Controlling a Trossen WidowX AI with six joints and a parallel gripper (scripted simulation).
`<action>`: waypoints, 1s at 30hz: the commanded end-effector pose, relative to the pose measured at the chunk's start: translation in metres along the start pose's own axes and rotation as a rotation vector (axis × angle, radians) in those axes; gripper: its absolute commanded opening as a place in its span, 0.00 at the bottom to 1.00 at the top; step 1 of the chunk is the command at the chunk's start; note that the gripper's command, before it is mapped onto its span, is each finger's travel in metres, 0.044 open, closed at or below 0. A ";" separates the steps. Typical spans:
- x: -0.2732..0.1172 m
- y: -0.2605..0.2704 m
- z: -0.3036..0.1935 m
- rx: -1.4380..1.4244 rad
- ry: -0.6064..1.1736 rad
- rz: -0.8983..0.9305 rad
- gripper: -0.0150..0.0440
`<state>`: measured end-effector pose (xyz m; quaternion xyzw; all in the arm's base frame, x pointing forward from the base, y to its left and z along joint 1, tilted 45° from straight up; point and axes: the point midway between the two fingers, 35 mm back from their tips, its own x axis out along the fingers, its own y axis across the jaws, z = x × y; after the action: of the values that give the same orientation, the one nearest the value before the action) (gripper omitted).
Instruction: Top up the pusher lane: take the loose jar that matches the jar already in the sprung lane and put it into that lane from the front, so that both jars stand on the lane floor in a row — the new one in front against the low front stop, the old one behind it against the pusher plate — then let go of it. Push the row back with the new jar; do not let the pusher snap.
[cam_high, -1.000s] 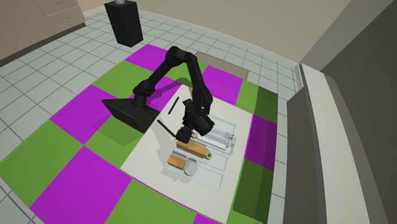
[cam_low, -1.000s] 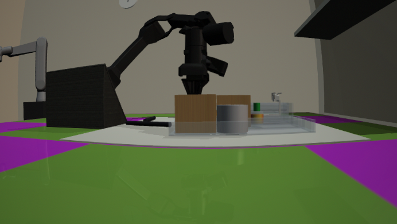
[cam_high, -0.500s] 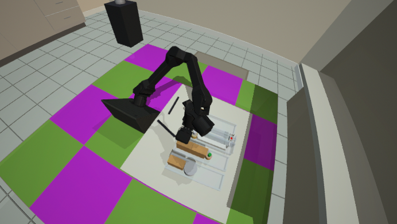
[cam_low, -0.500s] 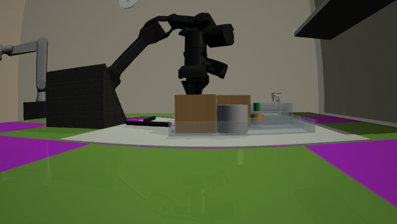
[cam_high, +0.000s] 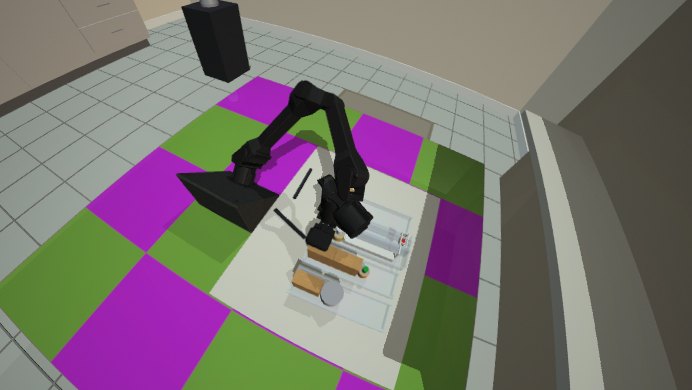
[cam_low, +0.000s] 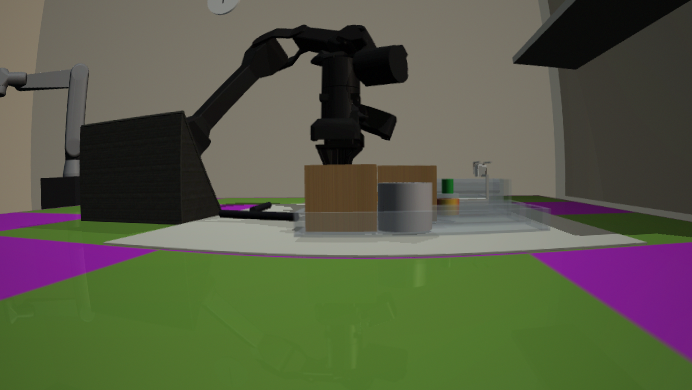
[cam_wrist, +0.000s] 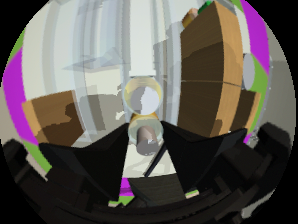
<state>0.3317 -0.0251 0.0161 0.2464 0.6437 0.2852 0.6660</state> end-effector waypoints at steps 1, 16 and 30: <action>0.002 0.002 0.002 -0.006 -0.010 0.007 0.25; 0.004 0.002 0.001 -0.006 -0.010 0.007 0.25; 0.004 0.002 -0.001 -0.006 -0.010 0.007 0.25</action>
<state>0.3293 -0.0219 0.0136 0.2461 0.6429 0.2854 0.6668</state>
